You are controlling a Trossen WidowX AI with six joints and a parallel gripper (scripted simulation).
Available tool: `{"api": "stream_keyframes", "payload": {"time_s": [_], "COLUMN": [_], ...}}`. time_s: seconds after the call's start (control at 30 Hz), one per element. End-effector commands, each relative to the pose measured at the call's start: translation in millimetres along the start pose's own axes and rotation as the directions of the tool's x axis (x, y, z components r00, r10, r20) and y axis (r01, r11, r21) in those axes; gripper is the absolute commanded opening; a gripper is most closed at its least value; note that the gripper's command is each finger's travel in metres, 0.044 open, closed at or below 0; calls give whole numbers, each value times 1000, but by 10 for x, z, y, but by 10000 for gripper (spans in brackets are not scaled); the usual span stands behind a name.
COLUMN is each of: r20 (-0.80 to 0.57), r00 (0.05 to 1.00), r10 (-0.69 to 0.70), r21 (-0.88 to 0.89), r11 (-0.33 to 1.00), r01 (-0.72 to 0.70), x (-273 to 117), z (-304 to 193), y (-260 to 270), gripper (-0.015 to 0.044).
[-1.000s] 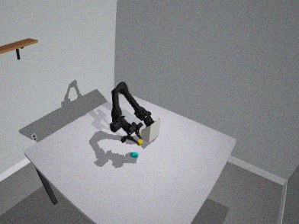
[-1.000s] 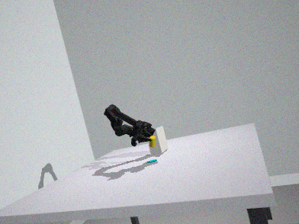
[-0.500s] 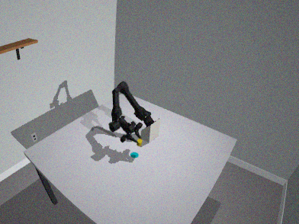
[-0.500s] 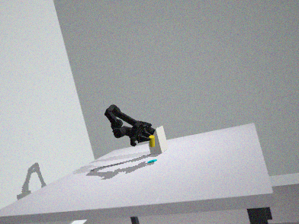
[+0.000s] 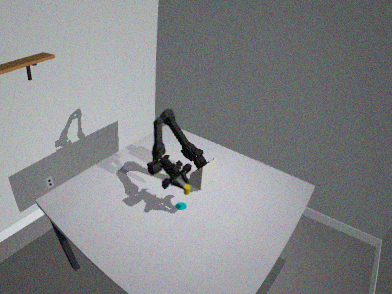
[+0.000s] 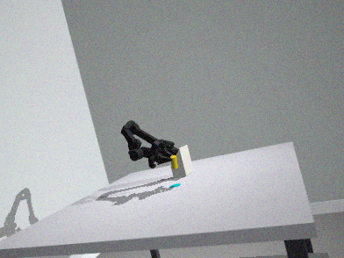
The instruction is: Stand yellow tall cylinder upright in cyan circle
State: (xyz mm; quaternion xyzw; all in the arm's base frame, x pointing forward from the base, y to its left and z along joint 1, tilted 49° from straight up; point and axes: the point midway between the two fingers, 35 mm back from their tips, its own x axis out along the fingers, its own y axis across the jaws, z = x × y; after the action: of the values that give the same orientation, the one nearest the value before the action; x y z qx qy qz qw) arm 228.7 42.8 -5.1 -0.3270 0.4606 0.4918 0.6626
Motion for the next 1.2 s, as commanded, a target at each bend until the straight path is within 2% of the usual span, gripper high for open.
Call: {"api": "stream_keyframes", "payload": {"time_s": [0.0, 1.17], "r20": [29, 240], "r00": [1000, 961], "r10": [-10, -137], "r21": [-16, -121], "r11": [1000, 978], "r01": [11, 169], "x": [-15, -178], "z": [19, 56], "y": [10, -43], "gripper": [105, 105]}}
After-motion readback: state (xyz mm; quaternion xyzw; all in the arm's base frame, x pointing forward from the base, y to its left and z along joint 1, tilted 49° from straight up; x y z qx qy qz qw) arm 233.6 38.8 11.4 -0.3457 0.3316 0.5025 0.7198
